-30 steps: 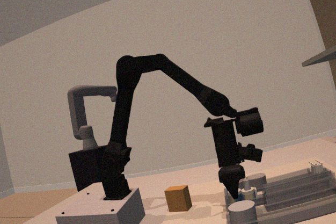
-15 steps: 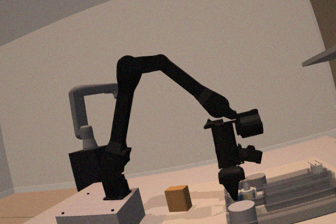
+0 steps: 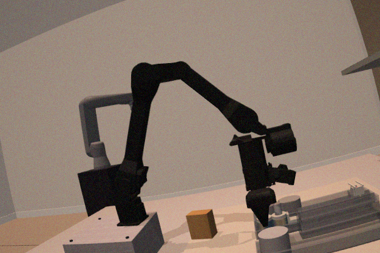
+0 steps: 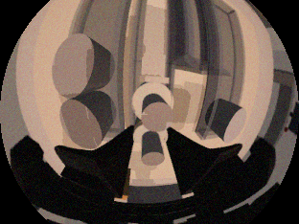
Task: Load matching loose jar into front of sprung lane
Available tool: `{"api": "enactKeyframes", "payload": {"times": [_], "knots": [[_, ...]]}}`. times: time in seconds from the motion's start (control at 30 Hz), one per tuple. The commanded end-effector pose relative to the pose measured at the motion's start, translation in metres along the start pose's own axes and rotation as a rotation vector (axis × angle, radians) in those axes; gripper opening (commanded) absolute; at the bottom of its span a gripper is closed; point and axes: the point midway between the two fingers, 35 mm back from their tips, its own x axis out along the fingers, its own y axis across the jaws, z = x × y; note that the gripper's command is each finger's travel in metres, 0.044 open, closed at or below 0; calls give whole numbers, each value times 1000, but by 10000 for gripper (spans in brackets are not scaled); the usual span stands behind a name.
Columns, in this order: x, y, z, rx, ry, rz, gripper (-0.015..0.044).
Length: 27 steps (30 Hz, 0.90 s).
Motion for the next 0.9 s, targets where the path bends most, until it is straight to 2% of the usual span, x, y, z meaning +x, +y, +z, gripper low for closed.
{"api": "enactKeyframes", "payload": {"times": [0.0,0.87], "knots": [[0,0,2,-4,-11,0,0],[0,0,-5,-5,-11,0,0]]}}
